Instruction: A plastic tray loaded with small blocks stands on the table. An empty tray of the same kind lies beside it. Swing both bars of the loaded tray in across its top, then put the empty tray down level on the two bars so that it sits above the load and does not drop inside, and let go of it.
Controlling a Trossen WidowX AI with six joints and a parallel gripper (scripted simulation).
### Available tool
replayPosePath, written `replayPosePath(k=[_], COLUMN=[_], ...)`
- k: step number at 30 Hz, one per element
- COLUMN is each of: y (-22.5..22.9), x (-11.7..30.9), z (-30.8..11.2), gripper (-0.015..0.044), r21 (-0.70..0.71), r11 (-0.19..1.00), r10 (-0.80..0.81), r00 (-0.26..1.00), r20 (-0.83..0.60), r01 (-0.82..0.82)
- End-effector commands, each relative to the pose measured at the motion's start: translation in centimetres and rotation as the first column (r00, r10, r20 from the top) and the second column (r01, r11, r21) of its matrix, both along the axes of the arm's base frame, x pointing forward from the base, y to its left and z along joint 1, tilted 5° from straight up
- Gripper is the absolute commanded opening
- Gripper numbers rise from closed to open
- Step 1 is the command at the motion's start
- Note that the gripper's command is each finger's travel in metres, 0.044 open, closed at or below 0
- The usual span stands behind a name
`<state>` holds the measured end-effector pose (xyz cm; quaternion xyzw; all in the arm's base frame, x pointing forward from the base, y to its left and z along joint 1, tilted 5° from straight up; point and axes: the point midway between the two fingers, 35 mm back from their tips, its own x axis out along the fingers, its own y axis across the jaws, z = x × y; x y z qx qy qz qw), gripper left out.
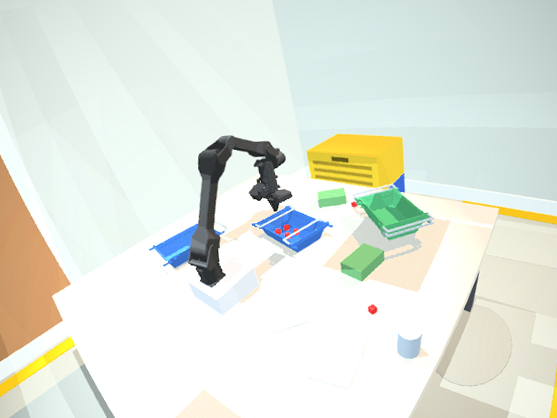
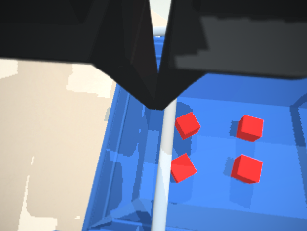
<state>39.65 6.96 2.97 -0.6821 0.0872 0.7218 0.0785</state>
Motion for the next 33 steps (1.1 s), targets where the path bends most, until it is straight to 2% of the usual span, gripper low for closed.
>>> replayPosePath(k=[1, 13, 21, 29, 30, 31, 33], y=[0.0, 0.0, 0.0, 0.0, 0.0, 0.3, 2.6], x=[0.0, 0.0, 0.1, 0.2, 0.2, 0.1, -1.1], z=[0.0, 0.0, 0.6, 8.7, 9.1, 6.0, 5.9], gripper=[0.0, 0.0, 0.021, 0.042, 0.044, 0.044, 0.044], r21=[0.0, 0.0, 0.0, 0.0, 0.0, -0.003, -0.002], r11=[1.0, 1.0, 1.0, 1.0, 1.0, 1.0, 1.0], r10=[0.0, 0.0, 0.0, 0.0, 0.0, 0.0, 0.004], r00=[1.0, 1.0, 1.0, 1.0, 1.0, 1.0, 1.0], r20=[0.0, 0.0, 0.0, 0.0, 0.0, -0.017, -0.013], r01=[0.0, 0.0, 0.0, 0.0, 0.0, 0.0, -0.004])
